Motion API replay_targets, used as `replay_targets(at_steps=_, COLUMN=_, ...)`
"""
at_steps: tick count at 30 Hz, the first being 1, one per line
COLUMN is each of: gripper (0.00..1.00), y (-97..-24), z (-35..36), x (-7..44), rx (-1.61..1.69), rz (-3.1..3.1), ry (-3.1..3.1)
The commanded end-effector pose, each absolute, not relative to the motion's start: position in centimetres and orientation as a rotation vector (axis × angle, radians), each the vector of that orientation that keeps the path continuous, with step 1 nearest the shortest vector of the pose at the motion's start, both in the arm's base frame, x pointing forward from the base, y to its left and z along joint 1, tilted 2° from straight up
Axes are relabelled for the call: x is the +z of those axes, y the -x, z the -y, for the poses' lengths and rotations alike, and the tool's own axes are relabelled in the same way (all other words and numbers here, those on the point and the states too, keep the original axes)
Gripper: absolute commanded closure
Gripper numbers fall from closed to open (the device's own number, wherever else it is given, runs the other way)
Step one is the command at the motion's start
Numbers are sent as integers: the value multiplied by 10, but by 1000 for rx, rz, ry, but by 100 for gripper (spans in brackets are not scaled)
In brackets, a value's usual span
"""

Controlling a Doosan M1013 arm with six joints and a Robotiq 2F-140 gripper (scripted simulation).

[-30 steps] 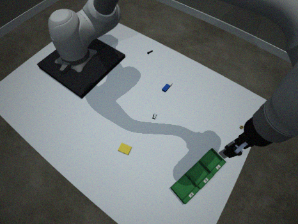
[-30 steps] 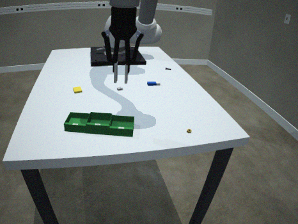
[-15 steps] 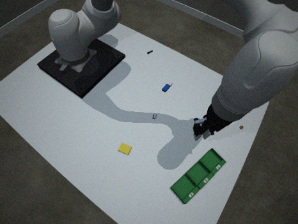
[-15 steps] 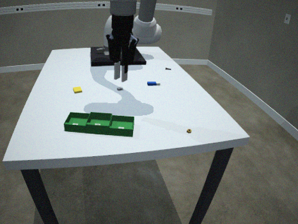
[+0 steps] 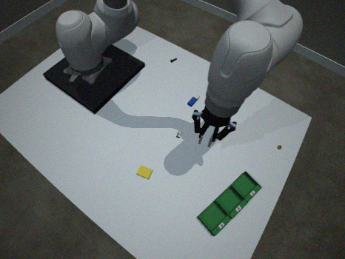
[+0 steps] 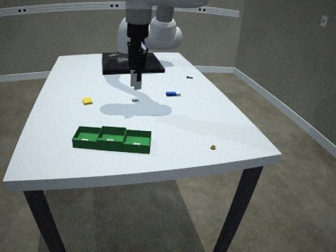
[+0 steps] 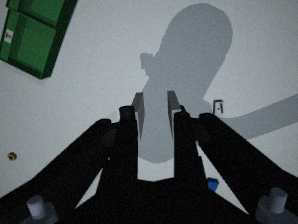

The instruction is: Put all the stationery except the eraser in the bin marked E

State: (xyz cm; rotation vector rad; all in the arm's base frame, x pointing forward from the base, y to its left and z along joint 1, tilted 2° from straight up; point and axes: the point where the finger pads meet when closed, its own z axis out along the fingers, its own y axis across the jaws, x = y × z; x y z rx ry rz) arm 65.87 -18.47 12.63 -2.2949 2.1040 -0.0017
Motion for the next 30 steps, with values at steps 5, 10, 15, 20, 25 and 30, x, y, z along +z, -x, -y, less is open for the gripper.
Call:
replay_targets(at_steps=5, gripper=74, y=-618, z=170, x=111, rx=-10, rz=-2112, ry=2290)
replay_targets(at_steps=10, gripper=74, y=-581, z=157, x=97, rx=-10, rz=-2112, ry=2290)
replay_targets(at_steps=15, gripper=74, y=-546, z=144, x=85, rx=-10, rz=-2112, ry=2290)
replay_targets(at_steps=20, gripper=74, y=-545, z=144, x=85, rx=-10, rz=-2112, ry=2290)
replay_targets(at_steps=25, gripper=74, y=-546, z=144, x=85, rx=-10, rz=-2112, ry=2290)
replay_targets(at_steps=30, gripper=74, y=-547, z=144, x=85, rx=-10, rz=-2112, ry=2290)
